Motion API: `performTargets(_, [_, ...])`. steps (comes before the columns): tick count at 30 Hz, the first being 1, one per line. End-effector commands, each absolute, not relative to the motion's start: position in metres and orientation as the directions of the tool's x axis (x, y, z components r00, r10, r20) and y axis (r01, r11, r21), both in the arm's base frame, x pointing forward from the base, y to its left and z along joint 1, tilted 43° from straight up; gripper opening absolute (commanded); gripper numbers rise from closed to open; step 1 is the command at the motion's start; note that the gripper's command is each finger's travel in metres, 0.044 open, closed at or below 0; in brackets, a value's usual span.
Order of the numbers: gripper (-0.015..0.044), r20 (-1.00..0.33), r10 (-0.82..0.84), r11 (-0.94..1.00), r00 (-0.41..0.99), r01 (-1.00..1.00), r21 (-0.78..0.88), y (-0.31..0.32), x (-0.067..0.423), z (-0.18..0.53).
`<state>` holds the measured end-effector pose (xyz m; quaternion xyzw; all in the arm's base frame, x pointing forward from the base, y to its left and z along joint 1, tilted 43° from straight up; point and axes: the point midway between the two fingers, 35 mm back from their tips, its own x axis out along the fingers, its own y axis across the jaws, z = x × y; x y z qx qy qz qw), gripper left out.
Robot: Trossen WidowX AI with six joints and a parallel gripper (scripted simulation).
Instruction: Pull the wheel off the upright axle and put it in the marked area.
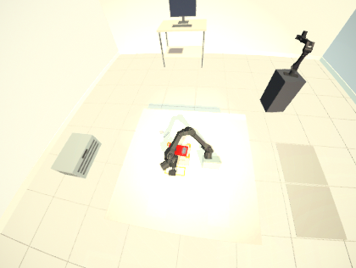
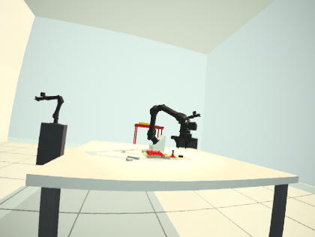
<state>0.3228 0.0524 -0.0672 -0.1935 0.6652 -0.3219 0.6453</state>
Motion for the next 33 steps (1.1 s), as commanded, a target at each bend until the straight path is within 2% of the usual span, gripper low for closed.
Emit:
performTargets(1, [0.0353,-0.735,-0.672,0.719,-0.094,0.158,-0.677,0.055,0.316,-0.062])
performTargets(4, [0.0431,-0.738,-0.668,0.722,-0.096,0.160,-0.674,0.069,0.283,-0.037])
performTargets(5, [0.0440,-0.738,-0.667,0.722,-0.097,0.160,-0.673,0.072,0.271,-0.028])
performTargets(9, [0.0440,-0.737,-0.668,0.720,-0.101,0.163,-0.675,0.078,0.240,-0.008])
performTargets(33, [0.0440,-0.737,-0.668,0.720,-0.101,0.163,-0.675,0.078,0.240,-0.008])
